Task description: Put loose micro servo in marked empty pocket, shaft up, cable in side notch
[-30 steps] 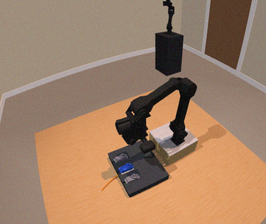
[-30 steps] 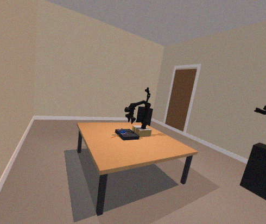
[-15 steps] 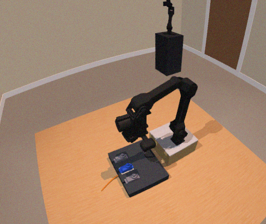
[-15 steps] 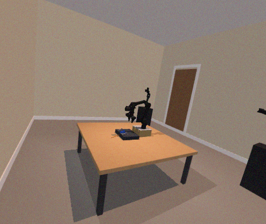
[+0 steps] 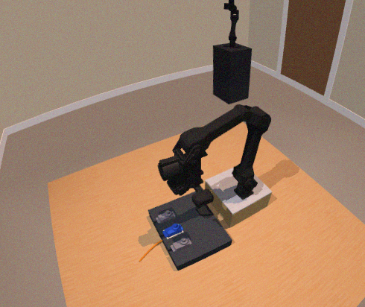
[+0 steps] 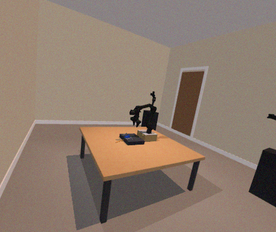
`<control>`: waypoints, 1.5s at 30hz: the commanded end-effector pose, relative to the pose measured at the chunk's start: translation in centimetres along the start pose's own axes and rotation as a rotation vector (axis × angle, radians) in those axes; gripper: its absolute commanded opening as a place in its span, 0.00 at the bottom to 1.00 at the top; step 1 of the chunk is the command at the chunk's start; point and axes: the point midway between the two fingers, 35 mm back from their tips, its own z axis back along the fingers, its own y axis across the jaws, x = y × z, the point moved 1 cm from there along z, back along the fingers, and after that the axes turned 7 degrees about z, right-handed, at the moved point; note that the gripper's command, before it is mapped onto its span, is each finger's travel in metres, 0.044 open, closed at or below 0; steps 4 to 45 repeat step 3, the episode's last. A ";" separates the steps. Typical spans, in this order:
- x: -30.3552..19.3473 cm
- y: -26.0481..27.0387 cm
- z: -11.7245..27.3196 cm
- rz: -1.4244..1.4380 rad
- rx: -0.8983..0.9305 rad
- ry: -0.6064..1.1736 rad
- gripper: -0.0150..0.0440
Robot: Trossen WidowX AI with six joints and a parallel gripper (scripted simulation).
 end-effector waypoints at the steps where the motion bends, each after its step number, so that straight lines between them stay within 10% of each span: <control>1: 0.0 0.0 0.1 0.000 0.000 -0.001 1.00; 45: 0.0 0.0 0.1 0.000 0.000 -0.001 1.00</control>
